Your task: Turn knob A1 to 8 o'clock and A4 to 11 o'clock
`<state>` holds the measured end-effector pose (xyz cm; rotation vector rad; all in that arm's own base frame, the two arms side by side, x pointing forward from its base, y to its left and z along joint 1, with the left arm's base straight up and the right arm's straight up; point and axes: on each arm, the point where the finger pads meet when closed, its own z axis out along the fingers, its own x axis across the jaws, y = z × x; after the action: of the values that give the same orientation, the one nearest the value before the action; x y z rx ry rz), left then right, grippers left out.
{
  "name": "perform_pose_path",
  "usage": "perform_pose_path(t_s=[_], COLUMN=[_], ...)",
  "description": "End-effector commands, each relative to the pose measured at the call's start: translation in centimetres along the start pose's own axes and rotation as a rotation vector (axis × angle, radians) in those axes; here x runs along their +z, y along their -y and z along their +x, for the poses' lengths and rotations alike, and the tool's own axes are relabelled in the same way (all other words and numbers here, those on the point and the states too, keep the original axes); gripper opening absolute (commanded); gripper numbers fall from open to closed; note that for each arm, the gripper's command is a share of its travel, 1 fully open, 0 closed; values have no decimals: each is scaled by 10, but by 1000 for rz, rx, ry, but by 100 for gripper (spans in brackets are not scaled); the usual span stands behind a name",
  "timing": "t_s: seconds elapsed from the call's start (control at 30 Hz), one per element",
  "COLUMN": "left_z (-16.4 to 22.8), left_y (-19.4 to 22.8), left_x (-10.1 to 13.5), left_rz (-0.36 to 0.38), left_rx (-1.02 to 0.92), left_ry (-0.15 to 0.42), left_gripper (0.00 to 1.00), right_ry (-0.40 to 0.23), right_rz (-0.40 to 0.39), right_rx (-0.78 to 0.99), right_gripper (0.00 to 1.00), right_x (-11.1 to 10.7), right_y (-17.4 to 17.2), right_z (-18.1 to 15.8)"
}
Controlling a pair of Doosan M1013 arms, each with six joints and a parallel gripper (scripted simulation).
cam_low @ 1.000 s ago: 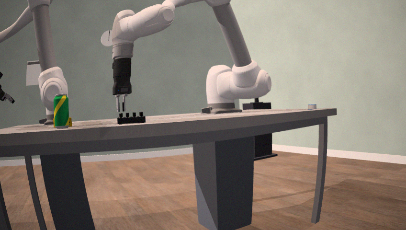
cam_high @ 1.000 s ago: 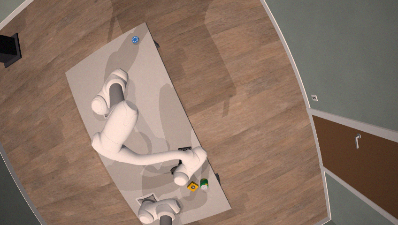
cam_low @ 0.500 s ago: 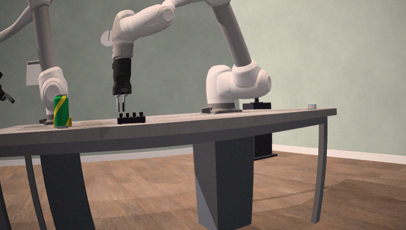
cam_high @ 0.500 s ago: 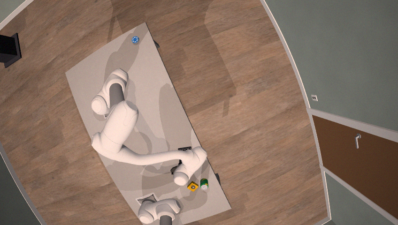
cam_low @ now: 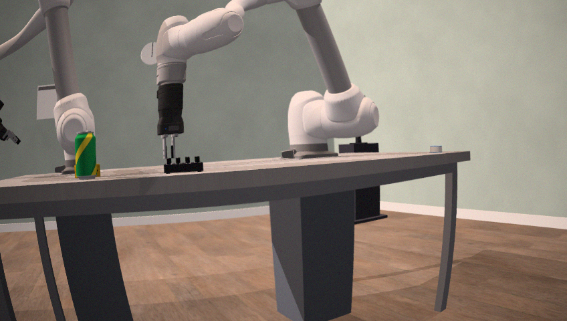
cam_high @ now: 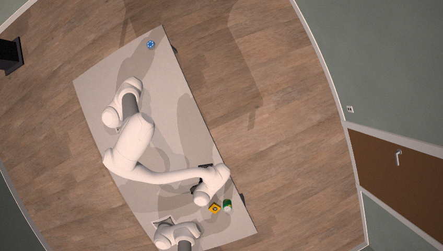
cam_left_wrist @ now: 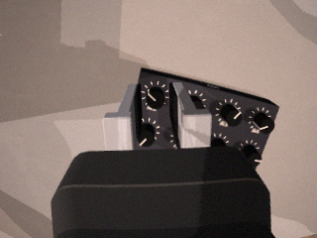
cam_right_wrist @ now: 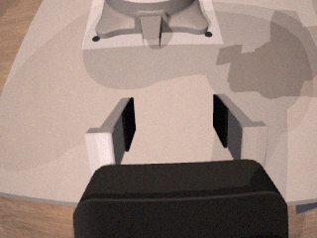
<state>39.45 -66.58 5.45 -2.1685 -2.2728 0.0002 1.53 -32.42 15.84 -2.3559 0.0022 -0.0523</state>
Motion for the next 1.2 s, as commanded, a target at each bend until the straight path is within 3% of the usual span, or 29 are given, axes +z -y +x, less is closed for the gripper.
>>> perform_pose_path(t_s=[0.0,0.63,0.67,1.17], left_z=[0,0,0,0], left_y=[0,0,0,0], left_x=[3,6,6,6], left_rz=[-1,-1,-1,-1], left_rx=[0,0,0,0], left_ry=[1,1,1,1], left_gripper=[46,46,30,30], right_ry=[0,0,0,0], right_rz=[-1,-1,-1,-1], right_rx=[0,0,0,0], right_gripper=[100,100,100,100], right_x=[0,0,0,0], right_y=[0,0,0,0], right_z=[0,0,0,0])
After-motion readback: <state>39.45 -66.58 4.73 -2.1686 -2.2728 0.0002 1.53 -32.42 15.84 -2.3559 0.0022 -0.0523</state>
